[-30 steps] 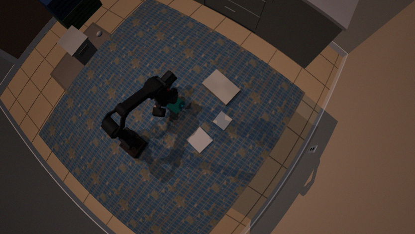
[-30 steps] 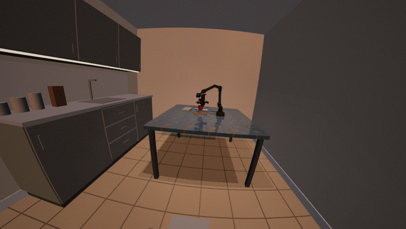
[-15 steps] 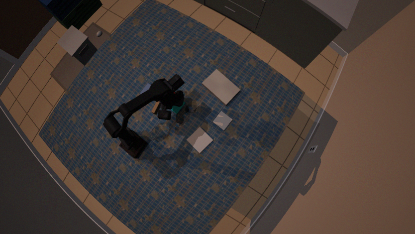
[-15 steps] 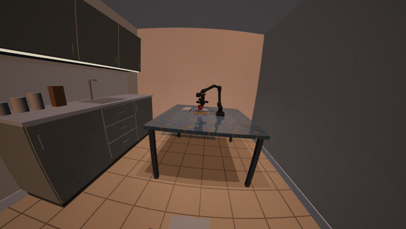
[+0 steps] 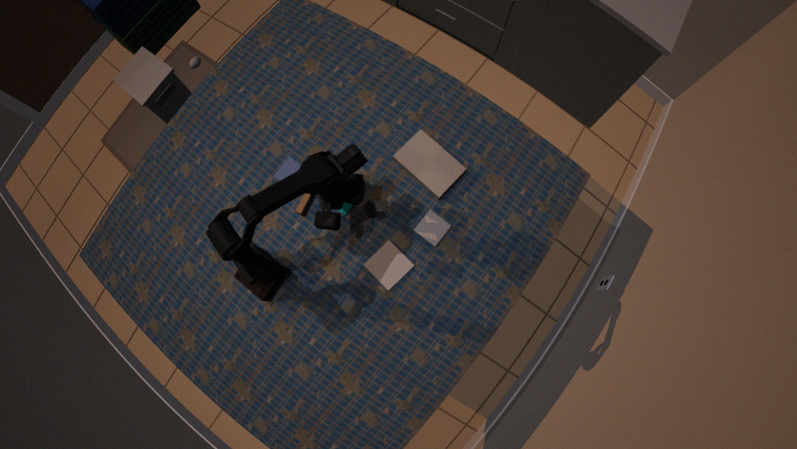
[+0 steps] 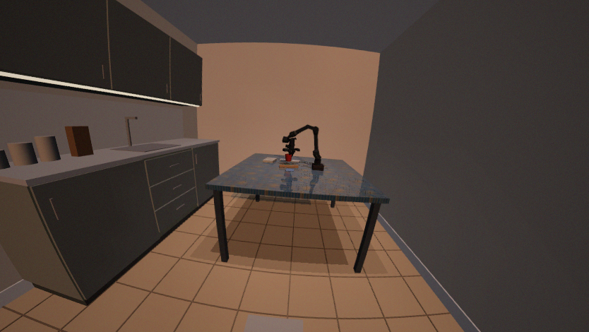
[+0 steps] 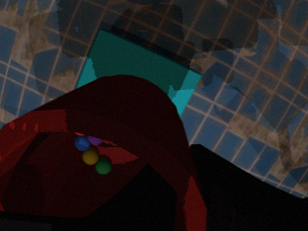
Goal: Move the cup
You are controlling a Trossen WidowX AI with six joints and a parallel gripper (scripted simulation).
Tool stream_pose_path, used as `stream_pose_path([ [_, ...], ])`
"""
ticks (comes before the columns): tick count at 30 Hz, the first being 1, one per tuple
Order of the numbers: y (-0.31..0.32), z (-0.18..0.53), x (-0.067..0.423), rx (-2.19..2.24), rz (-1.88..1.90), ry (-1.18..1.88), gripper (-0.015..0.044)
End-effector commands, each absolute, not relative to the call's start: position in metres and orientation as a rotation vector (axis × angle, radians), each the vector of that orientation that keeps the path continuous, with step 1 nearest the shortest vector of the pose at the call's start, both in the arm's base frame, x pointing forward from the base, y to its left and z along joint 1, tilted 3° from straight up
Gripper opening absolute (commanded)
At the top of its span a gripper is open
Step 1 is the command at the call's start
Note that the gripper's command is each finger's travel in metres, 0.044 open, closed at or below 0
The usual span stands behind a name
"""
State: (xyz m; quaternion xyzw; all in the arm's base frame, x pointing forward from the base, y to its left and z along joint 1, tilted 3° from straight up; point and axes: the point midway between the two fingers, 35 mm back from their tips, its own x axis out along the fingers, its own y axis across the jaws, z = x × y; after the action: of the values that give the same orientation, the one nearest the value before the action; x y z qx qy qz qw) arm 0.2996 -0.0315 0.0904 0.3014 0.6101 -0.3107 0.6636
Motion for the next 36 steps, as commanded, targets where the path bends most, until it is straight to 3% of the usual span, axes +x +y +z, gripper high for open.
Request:
stream_pose_path([
  [1, -0.032, 0.084, 0.3, 0.681, -0.696, 1.383, 0.0],
  [36, -0.035, 0.047, 0.302, 0.68, -0.704, 1.382, 0.0],
])
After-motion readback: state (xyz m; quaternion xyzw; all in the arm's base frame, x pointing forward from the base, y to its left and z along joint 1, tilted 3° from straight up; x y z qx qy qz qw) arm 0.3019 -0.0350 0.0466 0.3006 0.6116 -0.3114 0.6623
